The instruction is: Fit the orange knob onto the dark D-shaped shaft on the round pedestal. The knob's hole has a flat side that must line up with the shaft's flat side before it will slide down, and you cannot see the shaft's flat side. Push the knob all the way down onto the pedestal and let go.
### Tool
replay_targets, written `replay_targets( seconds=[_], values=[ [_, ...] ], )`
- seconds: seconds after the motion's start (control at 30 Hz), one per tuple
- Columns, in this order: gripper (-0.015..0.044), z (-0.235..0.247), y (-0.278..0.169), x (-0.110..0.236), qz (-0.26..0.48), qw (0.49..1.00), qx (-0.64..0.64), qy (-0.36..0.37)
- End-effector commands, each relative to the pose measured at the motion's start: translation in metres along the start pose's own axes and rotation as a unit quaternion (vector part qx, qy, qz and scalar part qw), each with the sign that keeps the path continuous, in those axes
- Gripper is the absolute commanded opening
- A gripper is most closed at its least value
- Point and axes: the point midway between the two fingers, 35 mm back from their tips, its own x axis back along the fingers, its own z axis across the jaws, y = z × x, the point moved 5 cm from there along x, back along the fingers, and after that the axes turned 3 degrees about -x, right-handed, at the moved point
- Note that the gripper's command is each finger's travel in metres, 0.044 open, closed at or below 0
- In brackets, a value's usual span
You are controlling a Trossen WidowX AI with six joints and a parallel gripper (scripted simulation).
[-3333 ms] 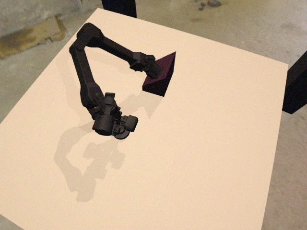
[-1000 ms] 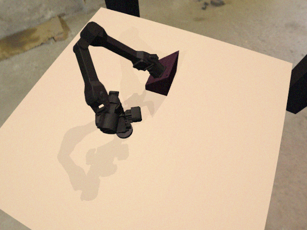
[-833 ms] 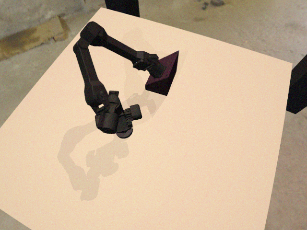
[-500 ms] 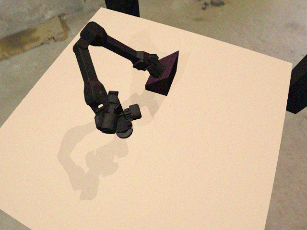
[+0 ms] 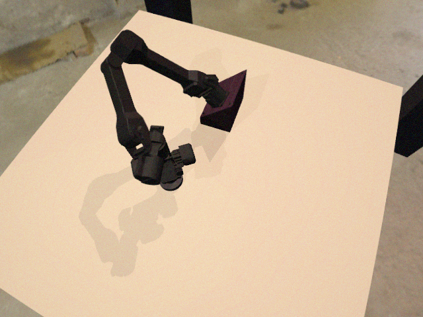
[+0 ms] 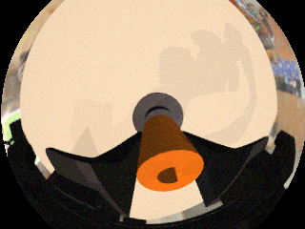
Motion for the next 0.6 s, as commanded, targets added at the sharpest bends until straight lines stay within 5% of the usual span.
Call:
replay_targets(
  seconds=[0.0, 0.57],
  values=[
    [0.0, -0.0004, -0.0004, 0.0015, -0.003, 1.0, -0.001, 0.0],
    [0.0, -0.0013, 0.0, -0.0007, -0.003, 1.0, -0.001, 0.0]
  ],
)
